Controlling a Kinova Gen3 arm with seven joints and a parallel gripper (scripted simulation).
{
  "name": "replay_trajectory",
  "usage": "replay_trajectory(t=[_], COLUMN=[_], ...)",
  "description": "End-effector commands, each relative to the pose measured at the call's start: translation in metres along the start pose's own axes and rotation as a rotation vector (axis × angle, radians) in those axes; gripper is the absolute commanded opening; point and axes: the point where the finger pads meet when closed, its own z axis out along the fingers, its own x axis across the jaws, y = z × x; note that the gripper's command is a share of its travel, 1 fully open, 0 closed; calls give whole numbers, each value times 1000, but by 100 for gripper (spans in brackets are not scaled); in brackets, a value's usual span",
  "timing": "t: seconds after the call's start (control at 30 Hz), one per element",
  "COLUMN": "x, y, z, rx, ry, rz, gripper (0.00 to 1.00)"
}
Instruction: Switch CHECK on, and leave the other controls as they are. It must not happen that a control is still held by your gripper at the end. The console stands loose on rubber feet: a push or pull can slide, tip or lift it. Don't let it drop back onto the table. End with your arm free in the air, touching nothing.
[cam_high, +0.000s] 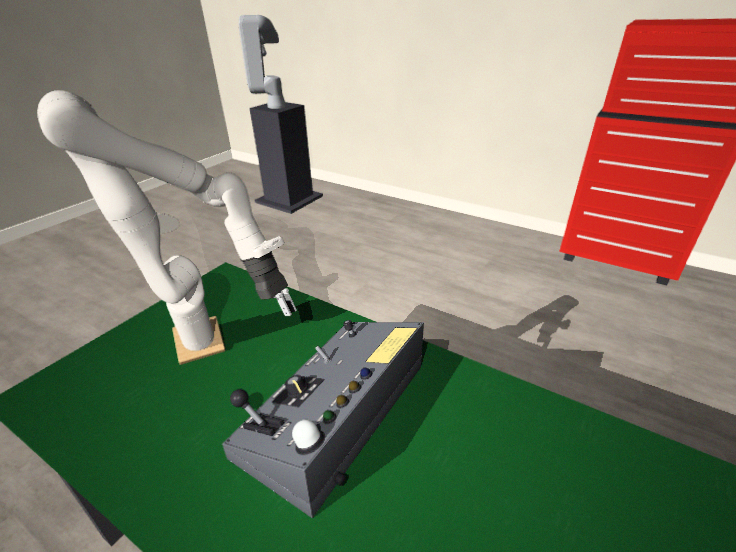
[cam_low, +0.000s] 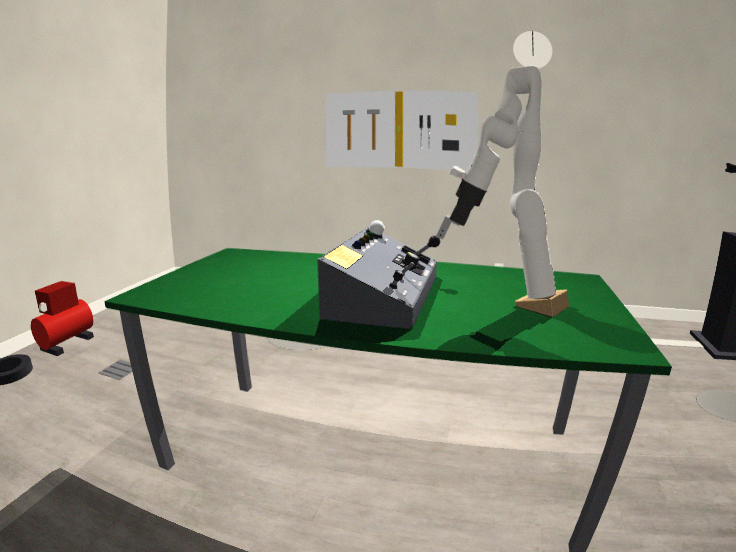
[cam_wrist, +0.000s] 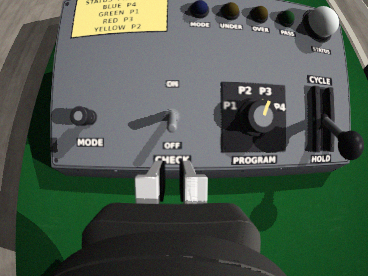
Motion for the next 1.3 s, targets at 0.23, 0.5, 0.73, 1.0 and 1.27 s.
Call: replay_trajectory(t=[0.23, 0.5, 0.73, 1.0, 1.27], x=[0, 0, 0, 0, 0], y=[0, 0, 0, 0, 0], z=[0, 0, 0, 1, 7], rx=[1, 1, 1, 1, 2], ry=[-1, -1, -1, 0, 0], rz=[0, 0, 0, 0, 0], gripper=[0, 0, 0, 0, 0])
